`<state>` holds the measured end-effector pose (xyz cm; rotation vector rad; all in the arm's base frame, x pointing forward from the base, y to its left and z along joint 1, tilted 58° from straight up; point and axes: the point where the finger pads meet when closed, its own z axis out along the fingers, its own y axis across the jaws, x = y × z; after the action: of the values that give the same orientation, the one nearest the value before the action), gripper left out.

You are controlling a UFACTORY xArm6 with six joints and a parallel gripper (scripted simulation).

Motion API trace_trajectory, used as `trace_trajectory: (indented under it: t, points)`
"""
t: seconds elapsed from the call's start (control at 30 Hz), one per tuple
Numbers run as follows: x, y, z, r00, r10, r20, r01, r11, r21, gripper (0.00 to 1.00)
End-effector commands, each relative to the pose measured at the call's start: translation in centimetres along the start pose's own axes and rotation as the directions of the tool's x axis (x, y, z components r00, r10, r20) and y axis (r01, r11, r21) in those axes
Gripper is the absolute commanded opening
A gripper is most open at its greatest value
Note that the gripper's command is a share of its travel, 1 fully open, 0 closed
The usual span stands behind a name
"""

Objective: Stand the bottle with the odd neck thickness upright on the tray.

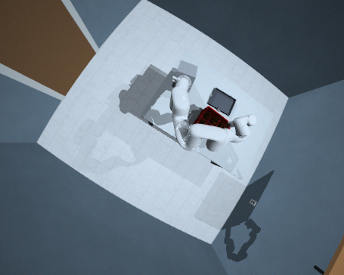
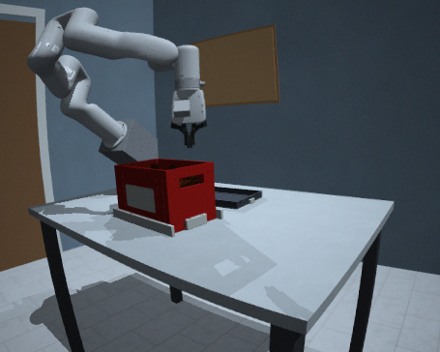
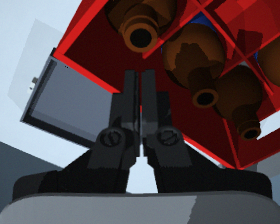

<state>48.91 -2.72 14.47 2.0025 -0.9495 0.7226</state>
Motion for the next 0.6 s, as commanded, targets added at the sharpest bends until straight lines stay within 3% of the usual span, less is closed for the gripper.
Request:
trace_trajectory:
  t: [0.0, 0.4, 0.57]
  points:
    - [0.1, -0.1, -0.1, 1.000, 0.001, -0.001, -0.001, 1.000, 0.003, 0.00]
    - [0.1, 0.0, -0.1, 1.000, 0.001, -0.001, -0.001, 1.000, 0.003, 0.00]
    - [-0.2, 2.0, -0.6, 1.000, 0.001, -0.001, -0.001, 1.000, 0.003, 0.00]
